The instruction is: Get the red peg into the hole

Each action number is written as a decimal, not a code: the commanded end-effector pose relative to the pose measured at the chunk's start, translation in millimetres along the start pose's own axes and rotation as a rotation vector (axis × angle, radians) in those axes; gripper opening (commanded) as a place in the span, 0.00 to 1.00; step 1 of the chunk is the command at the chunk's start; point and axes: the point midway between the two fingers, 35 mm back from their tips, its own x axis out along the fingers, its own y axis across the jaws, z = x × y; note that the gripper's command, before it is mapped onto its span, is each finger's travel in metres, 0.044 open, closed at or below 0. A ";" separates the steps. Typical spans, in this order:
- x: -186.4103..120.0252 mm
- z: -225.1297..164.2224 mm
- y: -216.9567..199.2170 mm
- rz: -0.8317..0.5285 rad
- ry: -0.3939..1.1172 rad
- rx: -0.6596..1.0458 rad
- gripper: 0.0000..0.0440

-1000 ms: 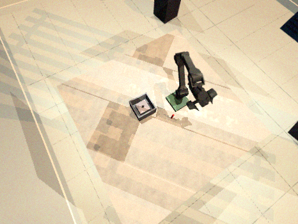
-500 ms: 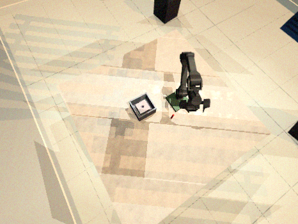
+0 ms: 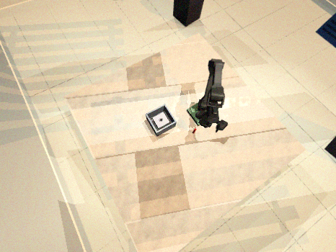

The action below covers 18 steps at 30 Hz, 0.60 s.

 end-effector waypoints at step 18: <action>50.6 16.8 -74.0 -0.316 -0.048 0.641 1.00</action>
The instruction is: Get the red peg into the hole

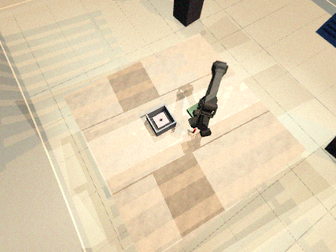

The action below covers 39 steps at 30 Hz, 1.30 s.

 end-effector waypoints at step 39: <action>71.3 22.7 -30.3 -0.103 -0.084 0.467 0.00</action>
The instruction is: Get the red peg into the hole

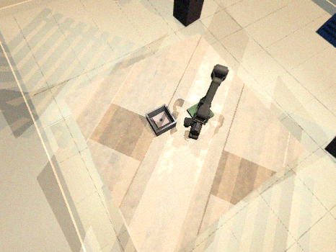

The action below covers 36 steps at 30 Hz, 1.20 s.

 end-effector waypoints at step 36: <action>-115.5 121.7 24.4 0.051 -0.360 -0.064 0.00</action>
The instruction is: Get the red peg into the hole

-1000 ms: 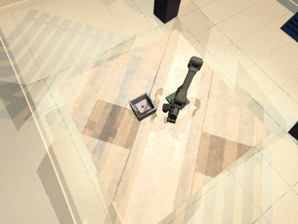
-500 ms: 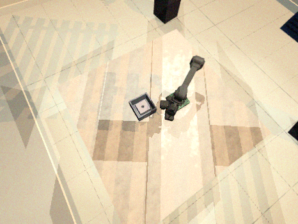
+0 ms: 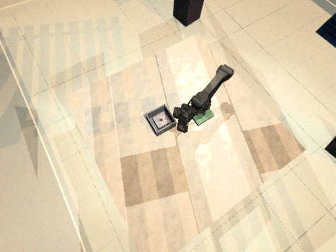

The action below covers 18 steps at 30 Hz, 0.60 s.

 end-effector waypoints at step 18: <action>21.3 67.1 -15.6 -0.063 -0.078 0.118 0.00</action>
